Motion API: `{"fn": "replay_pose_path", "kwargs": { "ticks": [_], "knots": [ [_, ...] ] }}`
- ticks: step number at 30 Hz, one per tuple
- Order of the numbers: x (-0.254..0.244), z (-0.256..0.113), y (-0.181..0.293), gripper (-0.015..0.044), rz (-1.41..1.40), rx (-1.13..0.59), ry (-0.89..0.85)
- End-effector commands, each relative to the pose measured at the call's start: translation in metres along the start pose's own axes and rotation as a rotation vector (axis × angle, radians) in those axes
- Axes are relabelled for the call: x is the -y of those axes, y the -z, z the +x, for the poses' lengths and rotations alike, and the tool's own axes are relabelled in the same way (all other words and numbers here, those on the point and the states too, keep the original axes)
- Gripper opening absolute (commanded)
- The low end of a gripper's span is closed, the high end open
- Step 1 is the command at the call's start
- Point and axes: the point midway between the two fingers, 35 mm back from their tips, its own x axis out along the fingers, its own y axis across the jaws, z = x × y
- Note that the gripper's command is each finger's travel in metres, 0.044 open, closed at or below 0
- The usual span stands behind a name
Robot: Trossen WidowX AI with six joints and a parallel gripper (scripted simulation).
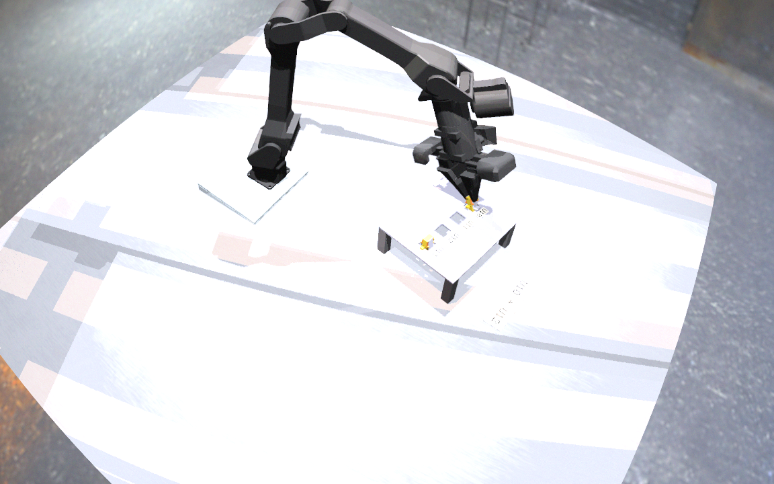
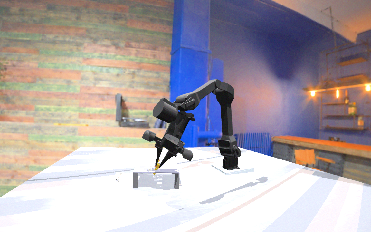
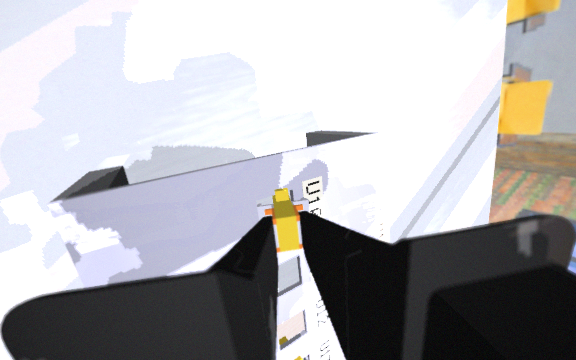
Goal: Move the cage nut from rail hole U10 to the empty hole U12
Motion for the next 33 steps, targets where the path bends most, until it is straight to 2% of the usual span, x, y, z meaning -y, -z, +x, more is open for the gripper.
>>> {"fn": "replay_pose_path", "kwargs": {
  "ticks": [1,33],
  "knots": [
    [0.0021,-0.0008,-0.0013,0.0033,-0.002,0.005,0.000],
    [0.0041,-0.0025,-0.0017,0.0033,-0.002,0.005,-0.027]
  ]
}}
